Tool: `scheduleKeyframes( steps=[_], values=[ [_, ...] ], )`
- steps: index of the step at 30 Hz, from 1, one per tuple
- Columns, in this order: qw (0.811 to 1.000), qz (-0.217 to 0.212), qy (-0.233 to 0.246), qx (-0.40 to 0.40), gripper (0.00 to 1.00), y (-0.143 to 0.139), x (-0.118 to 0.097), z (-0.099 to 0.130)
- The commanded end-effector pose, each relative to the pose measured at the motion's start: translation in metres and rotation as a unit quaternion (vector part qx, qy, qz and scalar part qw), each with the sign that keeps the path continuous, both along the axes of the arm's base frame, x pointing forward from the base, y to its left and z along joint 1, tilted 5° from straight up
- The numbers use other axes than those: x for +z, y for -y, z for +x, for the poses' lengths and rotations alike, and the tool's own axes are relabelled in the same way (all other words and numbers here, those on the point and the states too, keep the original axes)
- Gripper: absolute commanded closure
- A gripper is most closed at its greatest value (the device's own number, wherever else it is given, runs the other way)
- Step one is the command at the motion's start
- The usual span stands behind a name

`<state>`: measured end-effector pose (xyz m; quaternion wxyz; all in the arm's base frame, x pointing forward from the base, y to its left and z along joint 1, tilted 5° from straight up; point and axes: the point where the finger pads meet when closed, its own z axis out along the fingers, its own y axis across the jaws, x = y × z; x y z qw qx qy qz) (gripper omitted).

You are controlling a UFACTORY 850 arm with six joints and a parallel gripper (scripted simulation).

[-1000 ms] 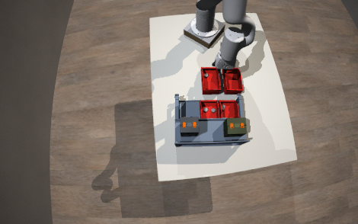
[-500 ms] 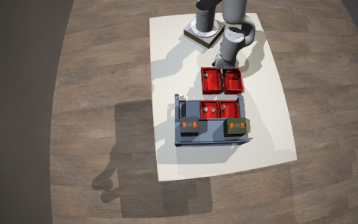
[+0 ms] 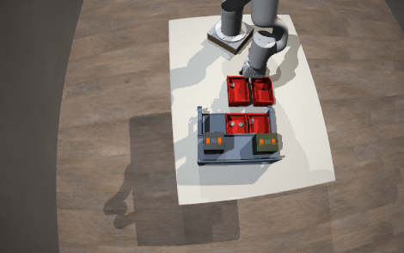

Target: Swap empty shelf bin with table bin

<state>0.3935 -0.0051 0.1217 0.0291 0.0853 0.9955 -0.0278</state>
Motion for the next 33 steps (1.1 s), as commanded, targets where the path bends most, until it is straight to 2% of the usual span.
scheduleKeyframes(
  steps=[1,18,33],
  values=[
    [1.0,0.0,0.001,0.0,0.74,0.0,0.0,0.001],
    [1.0,0.0,0.001,0.0,0.74,0.001,-0.021,0.002],
    [1.0,0.0,0.001,0.0,0.74,0.003,-0.051,0.004]
  ],
)
